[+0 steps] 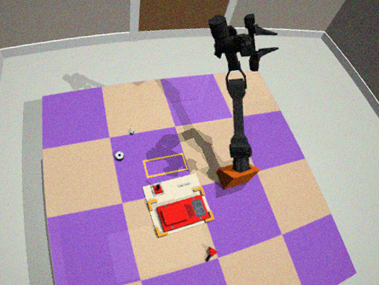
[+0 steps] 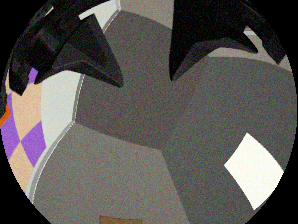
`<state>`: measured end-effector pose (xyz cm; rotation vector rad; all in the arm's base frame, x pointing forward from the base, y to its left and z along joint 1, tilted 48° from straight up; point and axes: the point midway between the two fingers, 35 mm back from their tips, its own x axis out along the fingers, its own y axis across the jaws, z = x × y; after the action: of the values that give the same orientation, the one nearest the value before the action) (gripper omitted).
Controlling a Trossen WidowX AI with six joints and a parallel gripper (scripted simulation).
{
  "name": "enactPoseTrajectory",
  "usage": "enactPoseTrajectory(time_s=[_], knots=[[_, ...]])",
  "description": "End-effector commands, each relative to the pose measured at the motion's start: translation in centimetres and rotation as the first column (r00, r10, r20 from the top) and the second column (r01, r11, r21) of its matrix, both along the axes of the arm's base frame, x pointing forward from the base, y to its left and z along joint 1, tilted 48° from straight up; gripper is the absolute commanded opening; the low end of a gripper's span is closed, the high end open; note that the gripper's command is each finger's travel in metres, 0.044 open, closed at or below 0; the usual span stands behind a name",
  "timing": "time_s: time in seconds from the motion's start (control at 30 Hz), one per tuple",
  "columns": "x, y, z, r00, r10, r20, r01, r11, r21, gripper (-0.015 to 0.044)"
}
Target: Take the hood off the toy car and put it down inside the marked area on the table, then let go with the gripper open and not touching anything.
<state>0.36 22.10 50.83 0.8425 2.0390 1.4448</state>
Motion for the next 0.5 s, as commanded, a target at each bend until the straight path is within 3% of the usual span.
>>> enactPoseTrajectory(time_s=[0.0,0.23,0.47], knots=[[0.1,0.1,-0.1,1.0,-0.003,0.001,0.003,1.0,-0.002,0.0247],[5.0,3.5,-3.7,0.983,-0.162,0.085,0.171,0.979,-0.109,0.0431],[12.5,7.0,-10.5,0.924,-0.319,0.211,0.371,0.881,-0.293,0.044]])
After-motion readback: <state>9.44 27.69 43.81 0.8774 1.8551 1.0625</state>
